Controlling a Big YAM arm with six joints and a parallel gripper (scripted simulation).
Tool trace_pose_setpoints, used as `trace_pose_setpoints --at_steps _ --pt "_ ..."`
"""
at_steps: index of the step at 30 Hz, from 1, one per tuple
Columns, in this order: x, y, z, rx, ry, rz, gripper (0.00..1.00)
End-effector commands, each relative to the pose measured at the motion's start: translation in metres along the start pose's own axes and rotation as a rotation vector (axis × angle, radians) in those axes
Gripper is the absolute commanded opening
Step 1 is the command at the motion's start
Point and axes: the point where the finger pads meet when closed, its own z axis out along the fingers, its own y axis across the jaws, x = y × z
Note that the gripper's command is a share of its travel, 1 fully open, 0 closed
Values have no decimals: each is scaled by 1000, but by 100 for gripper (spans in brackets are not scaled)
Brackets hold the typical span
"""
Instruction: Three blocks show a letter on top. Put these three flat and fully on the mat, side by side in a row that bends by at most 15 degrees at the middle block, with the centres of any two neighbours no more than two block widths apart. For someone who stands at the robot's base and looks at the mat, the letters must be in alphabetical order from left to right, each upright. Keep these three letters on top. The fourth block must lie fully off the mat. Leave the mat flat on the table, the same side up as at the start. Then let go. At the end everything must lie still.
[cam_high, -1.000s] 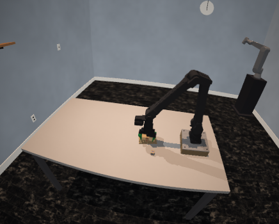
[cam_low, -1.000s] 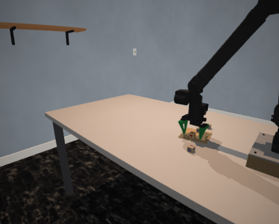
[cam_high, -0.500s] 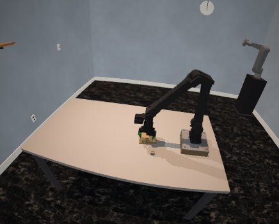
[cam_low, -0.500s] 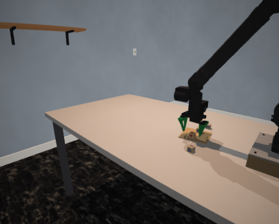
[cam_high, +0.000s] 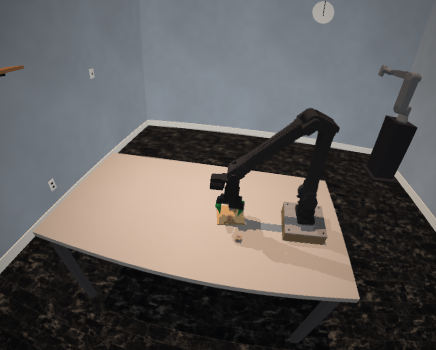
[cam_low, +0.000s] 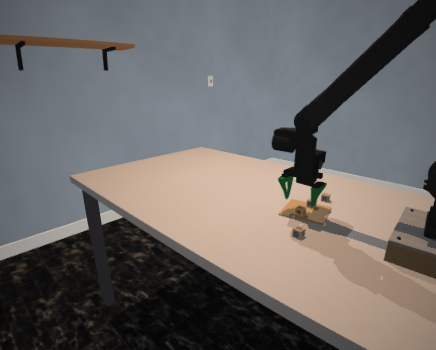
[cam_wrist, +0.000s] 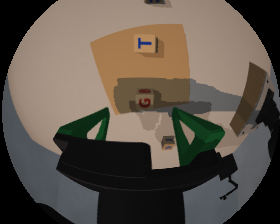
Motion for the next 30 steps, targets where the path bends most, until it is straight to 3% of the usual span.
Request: trace_pose_setpoints --at_steps 1,4,6,7,13,20,30 --pt "-5 6 -7 3 -5 2 90" --pt "-3 14 -22 -31 -3 -1 90" --pt "-3 14 -22 -31 -3 -1 90" --pt "-3 13 -13 -6 -5 -1 90" --pt "-3 17 -26 -33 -3 -1 90" --pt "-4 11 -18 -9 -4 1 90" --pt "-3 21 -38 -47 -2 -2 90"
